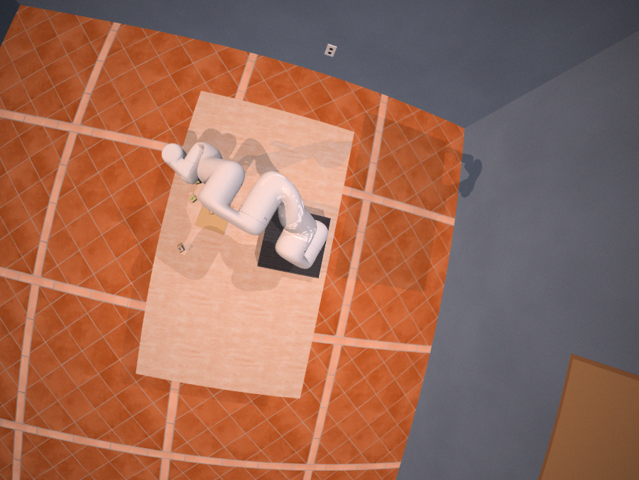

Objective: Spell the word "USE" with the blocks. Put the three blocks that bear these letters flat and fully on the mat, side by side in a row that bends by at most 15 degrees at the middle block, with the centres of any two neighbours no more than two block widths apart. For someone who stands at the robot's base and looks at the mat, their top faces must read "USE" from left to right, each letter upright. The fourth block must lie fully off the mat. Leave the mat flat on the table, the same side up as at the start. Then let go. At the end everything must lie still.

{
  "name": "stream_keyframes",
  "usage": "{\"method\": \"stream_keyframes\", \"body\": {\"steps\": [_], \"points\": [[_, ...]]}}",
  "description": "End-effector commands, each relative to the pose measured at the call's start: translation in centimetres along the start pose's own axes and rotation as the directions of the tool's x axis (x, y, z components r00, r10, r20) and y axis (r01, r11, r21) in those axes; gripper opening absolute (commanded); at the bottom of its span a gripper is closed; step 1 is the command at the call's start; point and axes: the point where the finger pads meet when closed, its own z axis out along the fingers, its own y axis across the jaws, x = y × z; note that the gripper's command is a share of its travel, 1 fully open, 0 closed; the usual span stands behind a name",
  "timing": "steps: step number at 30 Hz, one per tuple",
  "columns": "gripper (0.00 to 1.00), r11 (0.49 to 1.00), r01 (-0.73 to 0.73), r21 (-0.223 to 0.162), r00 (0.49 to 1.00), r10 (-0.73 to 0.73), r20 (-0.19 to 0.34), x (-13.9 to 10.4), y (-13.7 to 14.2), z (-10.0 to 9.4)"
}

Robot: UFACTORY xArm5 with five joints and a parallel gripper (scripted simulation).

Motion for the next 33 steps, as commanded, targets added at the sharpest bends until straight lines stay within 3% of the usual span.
{"method": "stream_keyframes", "body": {"steps": [1, 17, 28, 33], "points": [[1.0, 0.991, -0.132, 0.005, 0.991, 0.132, 0.0, 0.0, -0.1, 0.0], [1.0, 0.882, -0.471, 0.004, 0.882, 0.471, 0.002, 0.0, -0.1, 0.6], [1.0, 0.693, -0.721, 0.004, 0.693, 0.721, 0.003, 0.0, -0.1, 1.1], [1.0, 0.651, -0.759, 0.003, 0.651, 0.759, 0.003, 0.0, -0.1, 1.2]]}}
